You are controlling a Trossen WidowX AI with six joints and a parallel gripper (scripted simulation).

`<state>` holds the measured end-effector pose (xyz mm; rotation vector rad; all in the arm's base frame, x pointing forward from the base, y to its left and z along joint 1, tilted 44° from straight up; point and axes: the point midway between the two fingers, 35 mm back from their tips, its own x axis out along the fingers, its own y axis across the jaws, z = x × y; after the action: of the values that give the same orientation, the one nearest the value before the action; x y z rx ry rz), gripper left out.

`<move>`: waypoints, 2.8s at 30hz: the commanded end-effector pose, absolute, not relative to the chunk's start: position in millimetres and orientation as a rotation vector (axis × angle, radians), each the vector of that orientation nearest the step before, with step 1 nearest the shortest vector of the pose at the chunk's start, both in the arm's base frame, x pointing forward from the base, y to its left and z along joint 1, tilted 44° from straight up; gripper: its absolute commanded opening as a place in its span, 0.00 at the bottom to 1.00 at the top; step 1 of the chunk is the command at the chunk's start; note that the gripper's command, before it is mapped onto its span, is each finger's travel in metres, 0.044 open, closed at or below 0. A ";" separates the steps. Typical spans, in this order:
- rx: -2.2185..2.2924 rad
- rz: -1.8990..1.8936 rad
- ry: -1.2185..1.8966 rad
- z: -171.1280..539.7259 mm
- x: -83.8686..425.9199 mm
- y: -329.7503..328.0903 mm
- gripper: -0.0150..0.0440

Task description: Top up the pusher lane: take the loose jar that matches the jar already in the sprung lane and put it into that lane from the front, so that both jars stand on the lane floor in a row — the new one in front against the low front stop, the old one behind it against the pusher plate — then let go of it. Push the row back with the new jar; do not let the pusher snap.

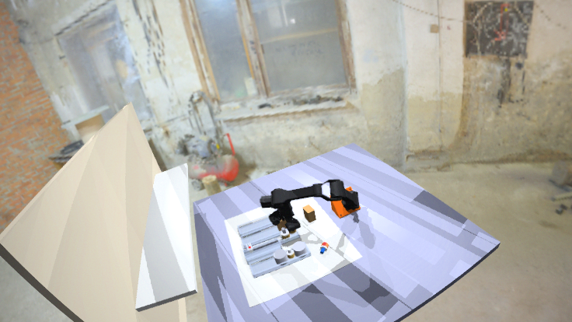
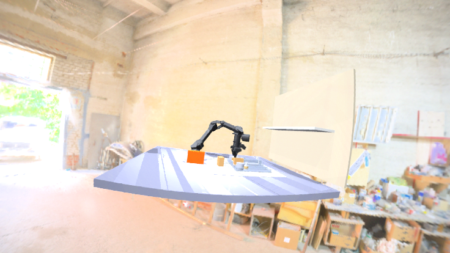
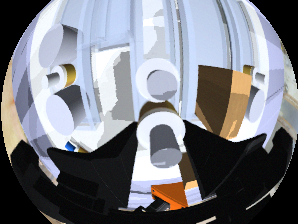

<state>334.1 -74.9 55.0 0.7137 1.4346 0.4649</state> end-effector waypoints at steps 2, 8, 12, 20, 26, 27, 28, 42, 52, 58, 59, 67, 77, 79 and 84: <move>0.710 0.468 1.406 58.2 340.5 -76.4 0.25; 0.710 0.468 1.406 58.2 340.5 -76.4 0.25; 0.710 0.468 1.406 58.2 340.5 -76.3 0.25; 0.710 0.468 1.406 56.9 340.7 -75.1 0.25; 0.710 0.468 1.406 56.9 340.7 -75.1 0.25; 0.710 0.468 1.406 56.8 340.7 -75.0 0.25; 0.710 0.468 1.406 56.7 340.7 -75.0 0.25; 0.710 0.468 1.406 53.4 341.4 -71.8 0.25; 0.710 0.468 1.405 50.8 341.8 -69.4 0.25; 0.710 0.468 1.405 49.2 342.0 -67.9 0.25; 0.710 0.468 1.405 49.0 342.0 -67.7 0.25; 0.710 0.468 1.405 46.9 342.1 -65.7 0.25; 0.710 0.468 1.405 44.4 342.2 -63.1 0.25; 0.710 0.468 1.405 43.9 342.1 -62.6 0.25; 0.710 0.468 1.405 42.6 342.0 -61.4 0.25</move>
<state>338.2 -62.0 41.9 0.7109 1.4230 0.4653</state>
